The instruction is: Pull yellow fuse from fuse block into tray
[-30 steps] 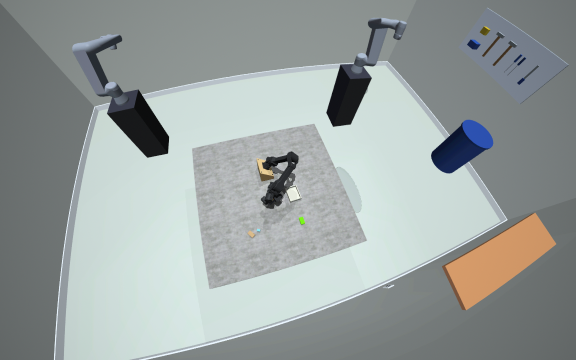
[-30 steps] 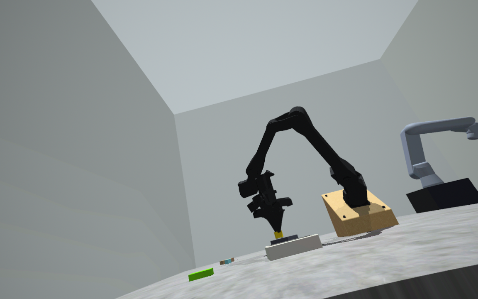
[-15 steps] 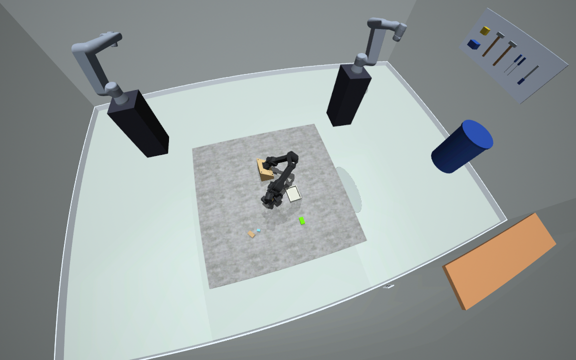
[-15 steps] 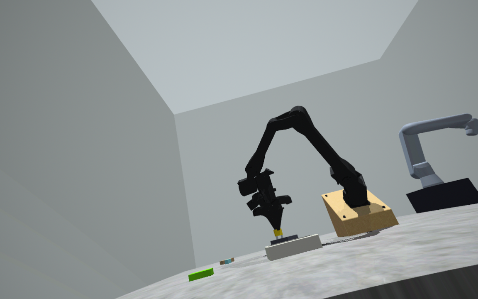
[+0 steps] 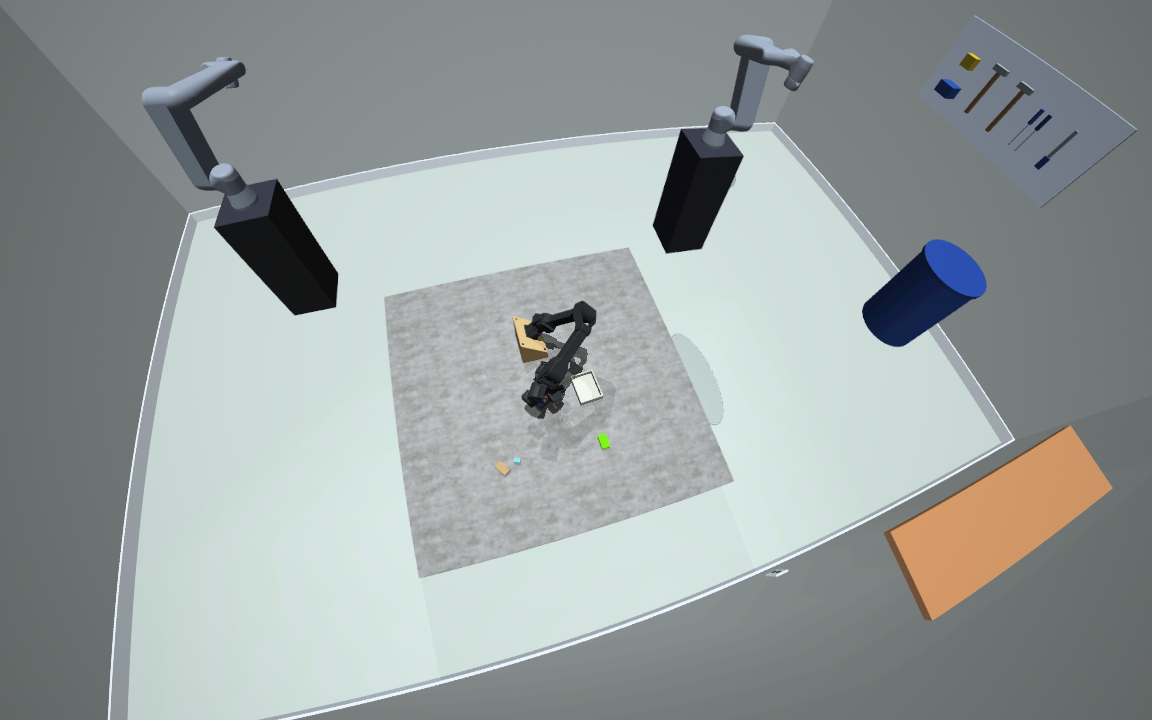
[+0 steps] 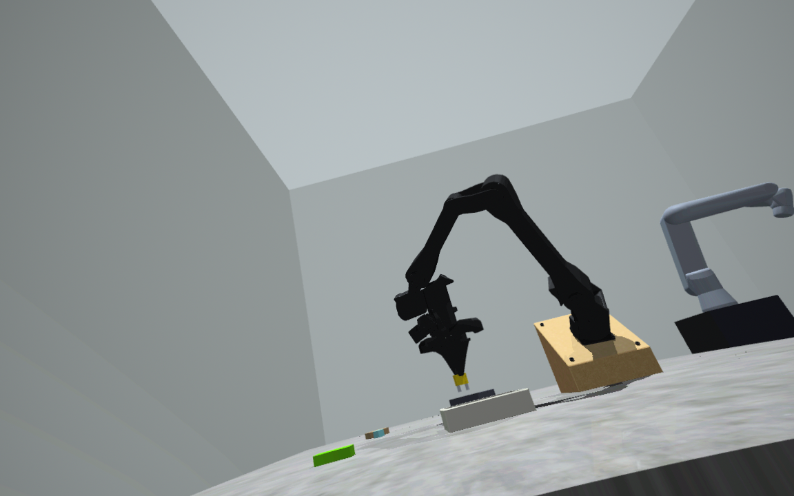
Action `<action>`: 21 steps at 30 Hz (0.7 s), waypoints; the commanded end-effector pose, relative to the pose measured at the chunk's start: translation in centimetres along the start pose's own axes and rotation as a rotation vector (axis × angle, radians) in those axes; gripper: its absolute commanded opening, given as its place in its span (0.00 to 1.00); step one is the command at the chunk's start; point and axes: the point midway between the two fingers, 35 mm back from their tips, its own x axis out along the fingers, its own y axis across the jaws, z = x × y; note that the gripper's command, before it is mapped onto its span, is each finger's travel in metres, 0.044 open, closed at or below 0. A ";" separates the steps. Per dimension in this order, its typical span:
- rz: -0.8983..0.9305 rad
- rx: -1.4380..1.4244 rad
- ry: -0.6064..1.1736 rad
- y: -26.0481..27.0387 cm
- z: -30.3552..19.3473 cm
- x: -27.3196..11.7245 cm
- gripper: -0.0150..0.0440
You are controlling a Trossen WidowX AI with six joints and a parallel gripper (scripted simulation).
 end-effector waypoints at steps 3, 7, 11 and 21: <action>-0.005 -0.006 0.004 -0.1 0.0 -1.1 0.25; -0.005 -0.006 0.004 -0.1 0.0 -1.5 0.25; -0.009 -0.005 0.007 0.7 0.8 -1.5 0.25; -0.022 -0.003 0.012 6.4 5.3 -1.6 0.25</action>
